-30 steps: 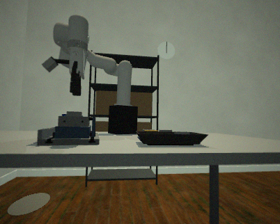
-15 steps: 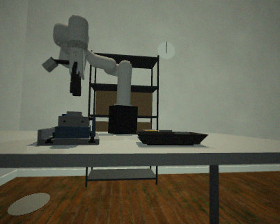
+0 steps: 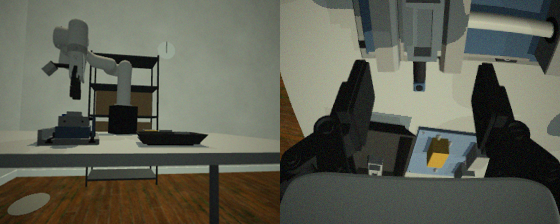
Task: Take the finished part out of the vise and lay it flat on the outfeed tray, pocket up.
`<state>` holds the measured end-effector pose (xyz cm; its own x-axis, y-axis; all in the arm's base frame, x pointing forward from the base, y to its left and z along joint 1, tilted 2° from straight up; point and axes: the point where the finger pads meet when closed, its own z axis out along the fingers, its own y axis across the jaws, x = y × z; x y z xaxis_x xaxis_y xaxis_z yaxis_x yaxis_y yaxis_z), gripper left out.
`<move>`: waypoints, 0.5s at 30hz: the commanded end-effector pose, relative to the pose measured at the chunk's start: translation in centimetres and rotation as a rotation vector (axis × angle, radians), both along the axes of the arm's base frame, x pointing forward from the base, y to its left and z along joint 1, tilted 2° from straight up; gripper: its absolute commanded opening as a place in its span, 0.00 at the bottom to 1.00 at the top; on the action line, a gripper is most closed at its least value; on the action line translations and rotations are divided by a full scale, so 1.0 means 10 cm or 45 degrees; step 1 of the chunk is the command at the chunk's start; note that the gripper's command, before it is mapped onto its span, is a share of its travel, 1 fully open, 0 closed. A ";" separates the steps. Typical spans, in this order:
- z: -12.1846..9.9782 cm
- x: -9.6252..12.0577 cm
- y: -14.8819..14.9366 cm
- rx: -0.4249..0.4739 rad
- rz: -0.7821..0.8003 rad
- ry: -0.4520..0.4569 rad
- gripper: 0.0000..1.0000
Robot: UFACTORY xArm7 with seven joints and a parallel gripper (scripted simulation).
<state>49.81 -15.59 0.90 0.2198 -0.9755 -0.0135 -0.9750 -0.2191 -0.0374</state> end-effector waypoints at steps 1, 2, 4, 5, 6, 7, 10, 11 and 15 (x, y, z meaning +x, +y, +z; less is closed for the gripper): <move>-0.05 0.01 0.00 -0.001 0.000 -0.005 0.69; -0.07 0.02 0.00 -0.001 0.000 -0.005 0.69; -0.11 0.02 0.00 -0.001 0.000 -0.005 0.69; -0.13 0.02 0.00 -0.001 0.000 -0.005 0.69; -0.15 0.02 0.00 -0.001 0.000 -0.005 0.69; -0.17 0.02 0.00 -0.001 0.000 -0.005 0.69; -0.19 0.02 0.00 -0.001 0.000 -0.005 0.69; -0.21 0.02 0.00 -0.001 0.000 -0.005 0.69; -0.28 0.02 0.00 -0.001 0.000 -0.005 0.69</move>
